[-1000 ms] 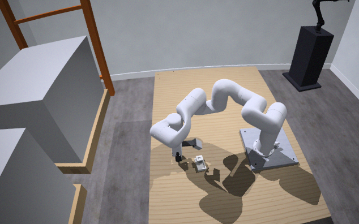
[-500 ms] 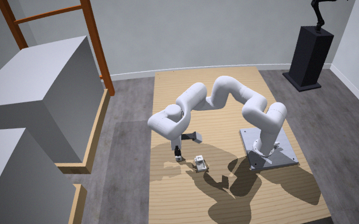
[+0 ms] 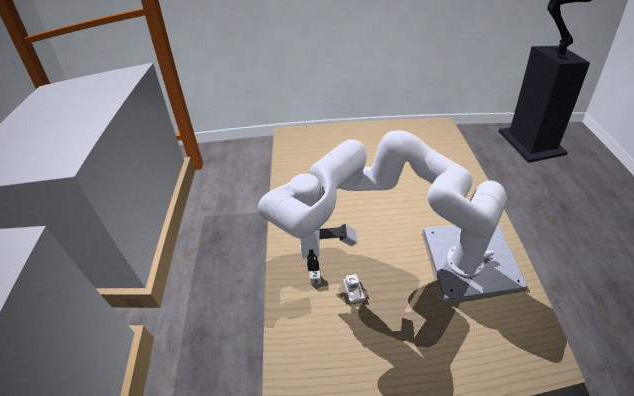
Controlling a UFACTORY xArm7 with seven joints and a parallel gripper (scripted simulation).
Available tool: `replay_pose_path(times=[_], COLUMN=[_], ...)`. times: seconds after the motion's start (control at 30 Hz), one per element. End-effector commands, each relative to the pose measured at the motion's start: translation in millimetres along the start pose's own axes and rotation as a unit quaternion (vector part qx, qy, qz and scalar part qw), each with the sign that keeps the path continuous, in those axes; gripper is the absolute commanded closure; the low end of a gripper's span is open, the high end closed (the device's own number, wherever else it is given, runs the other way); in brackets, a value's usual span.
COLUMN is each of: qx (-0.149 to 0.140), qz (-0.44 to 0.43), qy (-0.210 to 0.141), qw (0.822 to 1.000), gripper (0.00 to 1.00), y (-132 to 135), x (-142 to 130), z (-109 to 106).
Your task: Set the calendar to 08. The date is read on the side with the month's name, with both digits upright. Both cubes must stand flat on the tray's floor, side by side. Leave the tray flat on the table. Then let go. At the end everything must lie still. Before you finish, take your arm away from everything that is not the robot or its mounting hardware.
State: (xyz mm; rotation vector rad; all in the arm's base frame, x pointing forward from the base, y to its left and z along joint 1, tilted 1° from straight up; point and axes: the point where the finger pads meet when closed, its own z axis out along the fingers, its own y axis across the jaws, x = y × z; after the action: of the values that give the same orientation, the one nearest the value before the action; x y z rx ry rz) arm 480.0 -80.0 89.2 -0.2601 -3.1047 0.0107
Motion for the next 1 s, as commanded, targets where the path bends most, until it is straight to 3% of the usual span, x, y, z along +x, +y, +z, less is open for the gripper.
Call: replay_pose_path(times=[0.0,0.63,0.87,0.97], qx=[0.0,0.0,0.0,0.0], qz=[0.0,0.005,0.122,0.131], qy=[-0.002,-0.002,0.002,0.002], qw=[1.0,1.0,0.993,0.991], gripper=[0.0,0.0,0.0,0.0], y=[0.2,-0.1,-8.4,-9.1], x=[-0.7,-0.9,-7.7,-8.2], z=[-2.2,-2.2,-1.3,-1.3])
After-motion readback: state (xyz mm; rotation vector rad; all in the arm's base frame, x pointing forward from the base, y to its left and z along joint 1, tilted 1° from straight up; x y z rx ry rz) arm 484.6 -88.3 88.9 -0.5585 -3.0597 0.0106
